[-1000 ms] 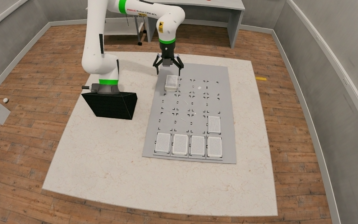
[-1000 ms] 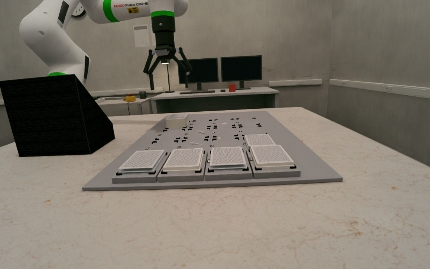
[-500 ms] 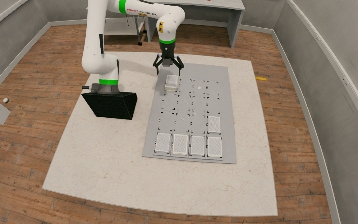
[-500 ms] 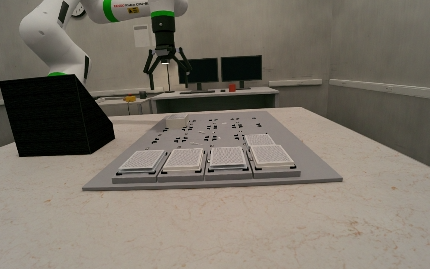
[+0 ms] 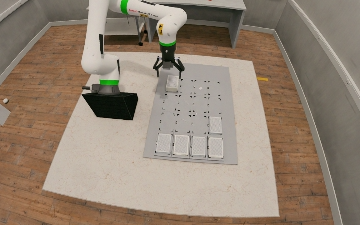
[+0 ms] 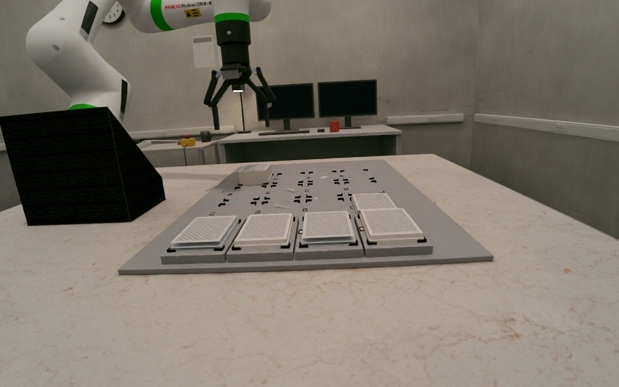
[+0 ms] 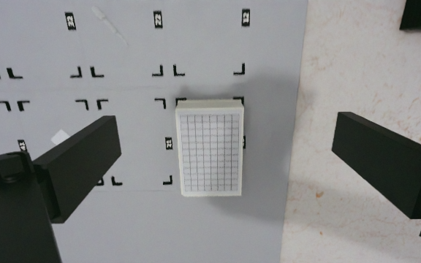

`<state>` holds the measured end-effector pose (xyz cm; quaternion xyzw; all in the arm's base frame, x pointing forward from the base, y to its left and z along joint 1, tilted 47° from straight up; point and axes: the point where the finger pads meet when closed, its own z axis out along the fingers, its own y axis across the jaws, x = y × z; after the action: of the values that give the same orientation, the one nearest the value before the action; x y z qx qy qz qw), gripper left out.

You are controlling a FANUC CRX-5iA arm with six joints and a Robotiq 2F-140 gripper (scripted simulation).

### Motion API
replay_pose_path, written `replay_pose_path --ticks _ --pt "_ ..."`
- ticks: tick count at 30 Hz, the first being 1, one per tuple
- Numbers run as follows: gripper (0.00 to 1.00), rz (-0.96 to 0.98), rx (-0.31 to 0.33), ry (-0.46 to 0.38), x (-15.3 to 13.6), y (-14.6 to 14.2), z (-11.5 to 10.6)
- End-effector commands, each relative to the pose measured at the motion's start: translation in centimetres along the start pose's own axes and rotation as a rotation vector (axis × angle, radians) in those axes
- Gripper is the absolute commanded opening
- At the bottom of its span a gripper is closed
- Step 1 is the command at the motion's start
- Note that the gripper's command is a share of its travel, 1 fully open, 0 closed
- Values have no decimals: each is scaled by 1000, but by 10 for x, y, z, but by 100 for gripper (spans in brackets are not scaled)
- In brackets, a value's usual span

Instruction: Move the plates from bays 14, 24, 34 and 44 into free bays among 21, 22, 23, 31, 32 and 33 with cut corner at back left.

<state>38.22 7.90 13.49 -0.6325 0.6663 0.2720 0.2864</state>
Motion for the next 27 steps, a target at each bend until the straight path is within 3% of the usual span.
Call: replay_pose_path --ticks 1,27 --pt "100 -1 1 0 8 -1 -1" --pt "100 -1 1 1 104 -1 -4"
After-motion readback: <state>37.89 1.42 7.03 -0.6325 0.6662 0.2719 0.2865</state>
